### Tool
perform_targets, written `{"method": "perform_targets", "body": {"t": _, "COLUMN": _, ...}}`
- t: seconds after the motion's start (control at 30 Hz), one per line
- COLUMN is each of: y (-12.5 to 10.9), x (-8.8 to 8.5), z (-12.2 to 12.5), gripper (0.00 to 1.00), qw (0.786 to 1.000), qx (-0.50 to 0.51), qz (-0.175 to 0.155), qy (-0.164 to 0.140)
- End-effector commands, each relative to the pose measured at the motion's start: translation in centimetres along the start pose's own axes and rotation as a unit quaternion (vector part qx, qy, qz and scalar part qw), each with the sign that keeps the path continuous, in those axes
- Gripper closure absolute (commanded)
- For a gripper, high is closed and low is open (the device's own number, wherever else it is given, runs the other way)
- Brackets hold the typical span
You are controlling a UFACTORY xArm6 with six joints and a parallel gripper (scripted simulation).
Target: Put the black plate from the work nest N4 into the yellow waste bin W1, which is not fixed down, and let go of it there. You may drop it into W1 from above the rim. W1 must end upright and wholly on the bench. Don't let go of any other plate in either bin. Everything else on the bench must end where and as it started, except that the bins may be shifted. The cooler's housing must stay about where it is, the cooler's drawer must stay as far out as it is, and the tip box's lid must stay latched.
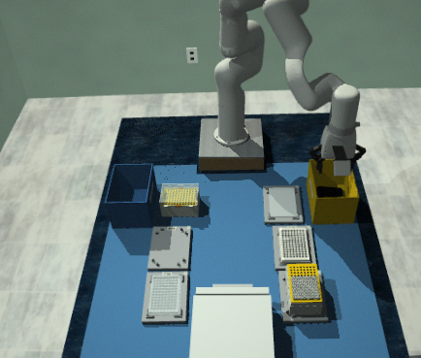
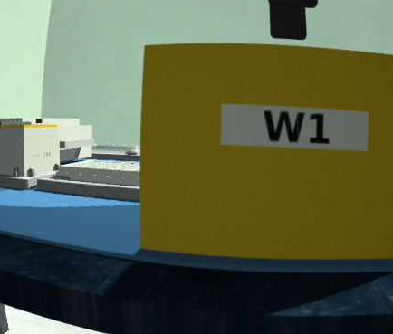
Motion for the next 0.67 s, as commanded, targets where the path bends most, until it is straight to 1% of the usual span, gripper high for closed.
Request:
{"method": "perform_targets", "body": {"t": 0.0, "y": 0.1, "x": -0.2, "z": -0.1, "gripper": 0.00, "qw": 1.000, "qx": 0.000, "qz": 0.002, "qy": 0.001}}
{"method": "perform_targets", "body": {"t": 0.4, "y": 0.1, "x": -0.2, "z": -0.1, "gripper": 0.00, "qw": 1.000, "qx": 0.000, "qz": 0.002, "qy": 0.001}}
{"method": "perform_targets", "body": {"t": 0.63, "y": 0.7, "x": -1.1, "z": 3.3, "gripper": 0.00, "qw": 1.000, "qx": 0.000, "qz": 0.002, "qy": 0.001}}
Point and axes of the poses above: the point where the finger pads meet when closed, its own x axis out along the fingers, its own z axis across the jaws, y = z × x, the point moved 5 cm from there along -x, back along the fingers, and after that the axes turned 12 degrees about -x, right-handed, at the moved point
